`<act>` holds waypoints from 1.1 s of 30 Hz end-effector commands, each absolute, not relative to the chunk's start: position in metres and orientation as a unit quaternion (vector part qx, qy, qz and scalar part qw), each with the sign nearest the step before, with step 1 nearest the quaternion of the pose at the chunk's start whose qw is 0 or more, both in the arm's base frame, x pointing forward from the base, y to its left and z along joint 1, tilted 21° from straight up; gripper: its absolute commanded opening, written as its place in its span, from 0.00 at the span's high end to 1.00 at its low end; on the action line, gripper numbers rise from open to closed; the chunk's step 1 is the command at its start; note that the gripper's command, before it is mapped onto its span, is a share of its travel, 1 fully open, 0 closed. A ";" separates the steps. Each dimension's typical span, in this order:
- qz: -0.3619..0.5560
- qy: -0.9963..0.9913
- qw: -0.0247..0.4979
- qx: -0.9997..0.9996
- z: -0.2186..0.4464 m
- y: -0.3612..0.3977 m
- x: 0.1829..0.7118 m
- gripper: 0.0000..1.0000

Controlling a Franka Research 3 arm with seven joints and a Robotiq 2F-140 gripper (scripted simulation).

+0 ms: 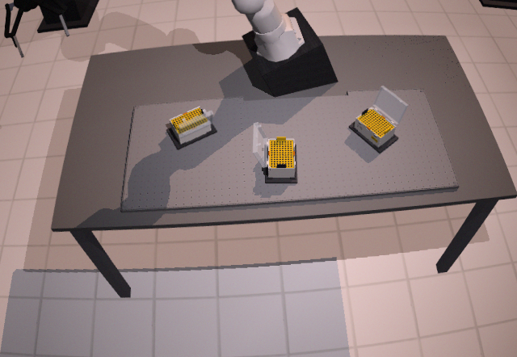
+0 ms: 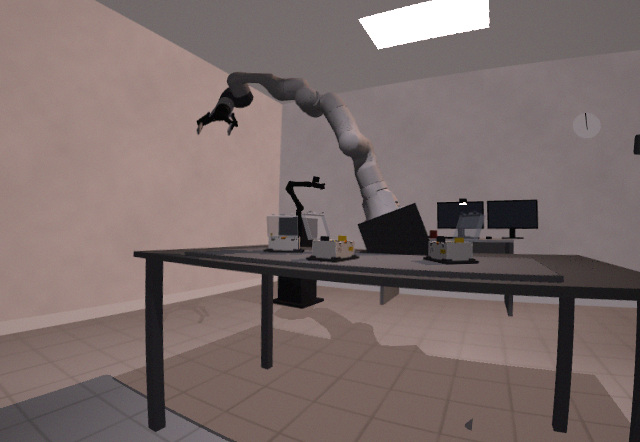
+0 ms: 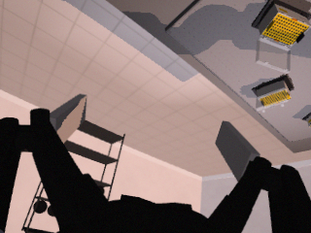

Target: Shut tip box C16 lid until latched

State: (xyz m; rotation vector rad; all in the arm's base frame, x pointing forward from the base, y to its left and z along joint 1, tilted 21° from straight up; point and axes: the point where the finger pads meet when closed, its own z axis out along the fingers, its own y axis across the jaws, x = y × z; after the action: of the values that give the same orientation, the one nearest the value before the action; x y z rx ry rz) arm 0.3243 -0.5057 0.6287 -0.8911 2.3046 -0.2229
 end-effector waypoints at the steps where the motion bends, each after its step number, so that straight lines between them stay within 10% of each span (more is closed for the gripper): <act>1: -0.059 0.890 0.329 -0.311 0.629 -0.494 0.333 0.00; 33: 0.001 0.903 0.315 -0.292 0.648 -0.383 0.414 0.00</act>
State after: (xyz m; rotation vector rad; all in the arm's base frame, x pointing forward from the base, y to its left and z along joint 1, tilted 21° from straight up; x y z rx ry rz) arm 0.4108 -0.3867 0.6493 -0.8482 2.3393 -0.0473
